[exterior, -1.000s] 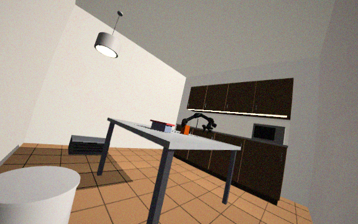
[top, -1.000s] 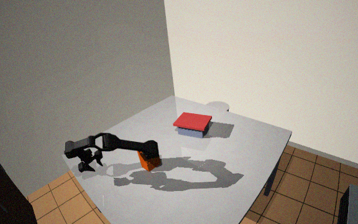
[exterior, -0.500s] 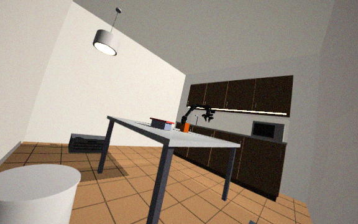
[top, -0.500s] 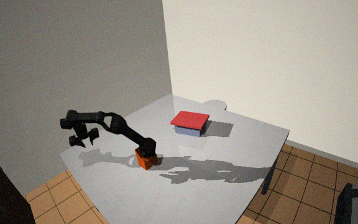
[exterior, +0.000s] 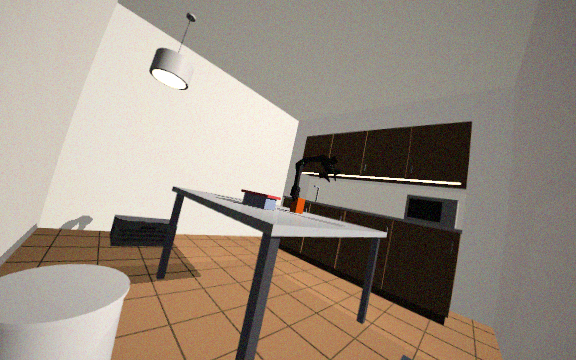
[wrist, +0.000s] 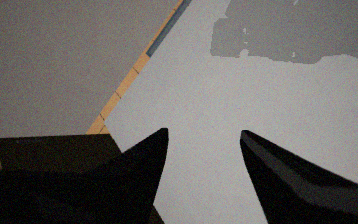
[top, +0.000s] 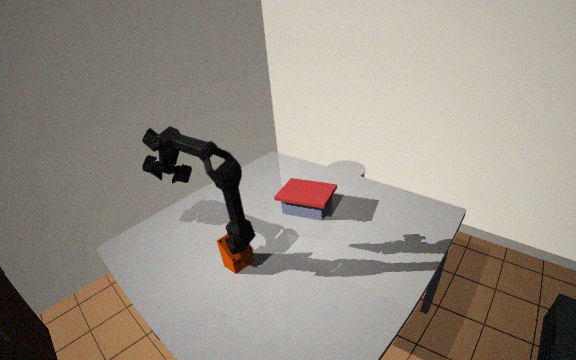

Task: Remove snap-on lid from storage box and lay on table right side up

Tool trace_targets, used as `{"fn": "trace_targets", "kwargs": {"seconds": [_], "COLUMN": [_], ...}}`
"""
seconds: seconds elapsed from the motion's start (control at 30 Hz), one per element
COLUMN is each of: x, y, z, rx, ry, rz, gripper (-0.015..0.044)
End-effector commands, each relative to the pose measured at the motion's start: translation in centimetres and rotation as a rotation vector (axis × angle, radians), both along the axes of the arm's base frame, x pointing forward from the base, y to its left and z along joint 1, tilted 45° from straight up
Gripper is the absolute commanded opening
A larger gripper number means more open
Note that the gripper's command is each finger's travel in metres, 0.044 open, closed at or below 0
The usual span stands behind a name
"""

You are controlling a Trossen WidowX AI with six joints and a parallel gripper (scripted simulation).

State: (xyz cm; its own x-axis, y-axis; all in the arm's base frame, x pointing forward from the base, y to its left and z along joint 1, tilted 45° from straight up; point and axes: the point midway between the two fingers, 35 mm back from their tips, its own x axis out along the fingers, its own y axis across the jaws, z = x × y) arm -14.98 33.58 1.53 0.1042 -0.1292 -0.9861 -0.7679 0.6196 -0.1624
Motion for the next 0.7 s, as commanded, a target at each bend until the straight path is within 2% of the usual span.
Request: {"fn": "trace_targets", "kwargs": {"seconds": [0.0,0.23,0.33,0.57,0.67], "x": [4.6,16.9,19.7,31.4,33.5], "y": [1.4,2.0,1.6,-3.4,-5.0], "z": [0.7,2.7,3.1,5.1,5.6], "rx": [0.092,0.308,0.354,0.542,0.577], "ry": [-0.033,-0.148,-0.182,-0.372,-0.421], "rz": [-0.115,-0.432,-0.505,-0.84,-0.913], "gripper": [0.0235,0.0235,0.0235,0.0235,0.0235]}}
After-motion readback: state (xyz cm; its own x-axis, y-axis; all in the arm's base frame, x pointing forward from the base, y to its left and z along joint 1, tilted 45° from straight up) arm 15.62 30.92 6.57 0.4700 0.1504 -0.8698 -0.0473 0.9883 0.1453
